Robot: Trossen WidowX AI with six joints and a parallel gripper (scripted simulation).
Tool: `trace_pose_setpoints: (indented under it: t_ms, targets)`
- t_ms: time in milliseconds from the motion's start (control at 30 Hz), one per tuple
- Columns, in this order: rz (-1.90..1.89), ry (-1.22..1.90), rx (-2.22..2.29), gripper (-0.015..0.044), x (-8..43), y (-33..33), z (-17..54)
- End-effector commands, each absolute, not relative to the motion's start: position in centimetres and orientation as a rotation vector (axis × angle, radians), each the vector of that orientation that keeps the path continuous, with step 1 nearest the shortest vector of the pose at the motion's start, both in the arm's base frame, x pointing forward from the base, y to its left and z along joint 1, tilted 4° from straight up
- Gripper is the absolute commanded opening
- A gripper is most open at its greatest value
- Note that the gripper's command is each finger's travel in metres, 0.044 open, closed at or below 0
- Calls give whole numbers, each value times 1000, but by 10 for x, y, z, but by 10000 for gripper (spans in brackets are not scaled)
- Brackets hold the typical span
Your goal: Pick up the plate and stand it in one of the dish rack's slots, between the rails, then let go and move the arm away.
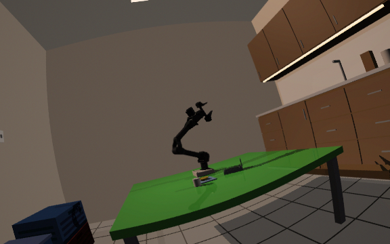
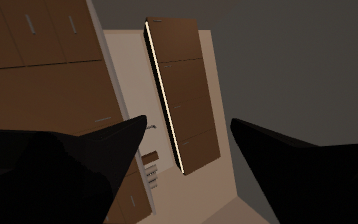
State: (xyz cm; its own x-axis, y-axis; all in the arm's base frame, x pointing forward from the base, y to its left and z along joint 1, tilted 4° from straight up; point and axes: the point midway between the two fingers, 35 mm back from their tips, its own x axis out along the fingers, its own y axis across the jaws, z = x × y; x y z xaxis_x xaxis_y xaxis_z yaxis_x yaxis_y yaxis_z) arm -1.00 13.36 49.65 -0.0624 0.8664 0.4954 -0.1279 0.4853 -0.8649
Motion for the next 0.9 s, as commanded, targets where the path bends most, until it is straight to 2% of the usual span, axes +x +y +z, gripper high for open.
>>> trace_pose_setpoints:
  t_ms: [0,400,867]
  targets:
    - [935,-1394,-706,400,-10,134,496]
    - [951,-1172,-911,400,20,175,476]
    - [945,-824,-1067,400,78,207,445]
